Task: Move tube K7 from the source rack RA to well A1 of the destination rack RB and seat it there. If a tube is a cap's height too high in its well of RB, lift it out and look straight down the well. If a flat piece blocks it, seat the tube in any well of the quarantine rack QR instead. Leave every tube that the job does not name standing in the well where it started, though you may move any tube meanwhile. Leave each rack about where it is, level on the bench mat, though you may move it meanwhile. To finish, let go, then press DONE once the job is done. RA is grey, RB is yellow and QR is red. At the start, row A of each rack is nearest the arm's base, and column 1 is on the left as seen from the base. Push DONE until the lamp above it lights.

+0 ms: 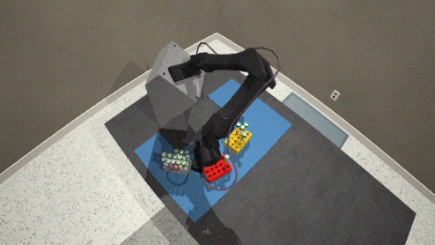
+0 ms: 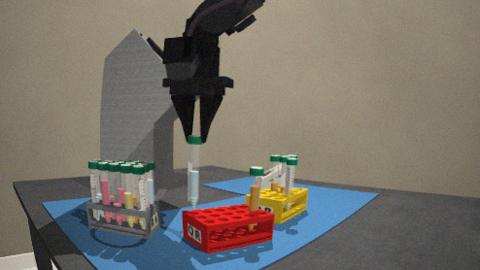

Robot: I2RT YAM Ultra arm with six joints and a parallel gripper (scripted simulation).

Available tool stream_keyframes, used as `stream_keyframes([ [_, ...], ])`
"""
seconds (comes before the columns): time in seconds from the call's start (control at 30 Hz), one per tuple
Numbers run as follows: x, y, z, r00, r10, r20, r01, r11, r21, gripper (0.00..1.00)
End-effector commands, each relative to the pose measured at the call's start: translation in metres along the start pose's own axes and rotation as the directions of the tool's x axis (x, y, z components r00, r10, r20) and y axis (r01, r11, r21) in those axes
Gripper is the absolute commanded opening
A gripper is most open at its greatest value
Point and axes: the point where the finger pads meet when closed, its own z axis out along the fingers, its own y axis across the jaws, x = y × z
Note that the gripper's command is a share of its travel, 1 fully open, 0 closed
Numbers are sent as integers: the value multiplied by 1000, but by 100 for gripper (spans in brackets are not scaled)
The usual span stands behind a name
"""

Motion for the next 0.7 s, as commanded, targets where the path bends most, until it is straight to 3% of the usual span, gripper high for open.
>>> stream_keyframes([
  [0.0, -16, 4, -4, 999, -10, 40, 10, 1000, -4, 0],
  [0.17, -14, 0, -1, 999, 1, 35, -1, 1000, -1, 0],
  [0.33, 1, -11, 6, 1000, 25, 8, -25, 1000, 13, 0],
  [0.67, 3, -13, 9, 1000, 24, 7, -24, 1000, 13, 0],
])
